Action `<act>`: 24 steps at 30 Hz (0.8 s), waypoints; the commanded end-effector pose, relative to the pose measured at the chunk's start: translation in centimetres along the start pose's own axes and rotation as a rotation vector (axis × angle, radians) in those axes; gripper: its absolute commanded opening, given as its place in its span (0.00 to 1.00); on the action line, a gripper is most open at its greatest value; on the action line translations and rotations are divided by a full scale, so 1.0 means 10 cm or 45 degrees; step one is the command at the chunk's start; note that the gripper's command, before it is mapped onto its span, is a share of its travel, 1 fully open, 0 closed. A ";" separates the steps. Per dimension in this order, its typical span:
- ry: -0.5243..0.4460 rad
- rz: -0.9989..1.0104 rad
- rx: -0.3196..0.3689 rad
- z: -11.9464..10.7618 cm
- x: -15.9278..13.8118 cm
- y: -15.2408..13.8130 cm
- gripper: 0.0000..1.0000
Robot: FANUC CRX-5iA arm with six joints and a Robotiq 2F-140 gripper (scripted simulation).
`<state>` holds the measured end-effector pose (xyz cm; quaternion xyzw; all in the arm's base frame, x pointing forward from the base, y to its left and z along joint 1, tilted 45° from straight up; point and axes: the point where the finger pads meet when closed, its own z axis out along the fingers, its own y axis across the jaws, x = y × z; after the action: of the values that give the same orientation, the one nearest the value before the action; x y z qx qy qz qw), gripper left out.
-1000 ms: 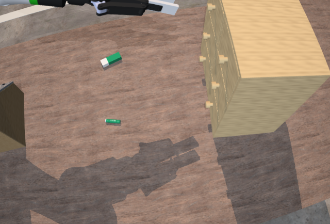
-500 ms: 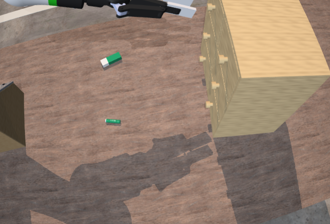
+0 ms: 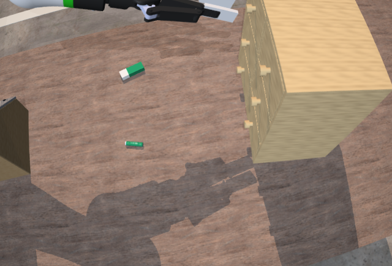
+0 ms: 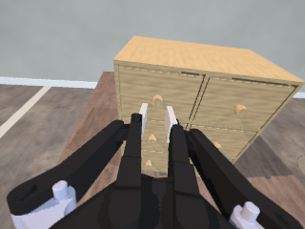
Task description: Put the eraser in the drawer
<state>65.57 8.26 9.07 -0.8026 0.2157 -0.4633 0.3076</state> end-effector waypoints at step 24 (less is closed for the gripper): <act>0.001 0.000 0.000 0.03 0.02 0.00 0.20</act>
<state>65.74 8.27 9.04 -0.8026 0.2157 -0.4633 0.3076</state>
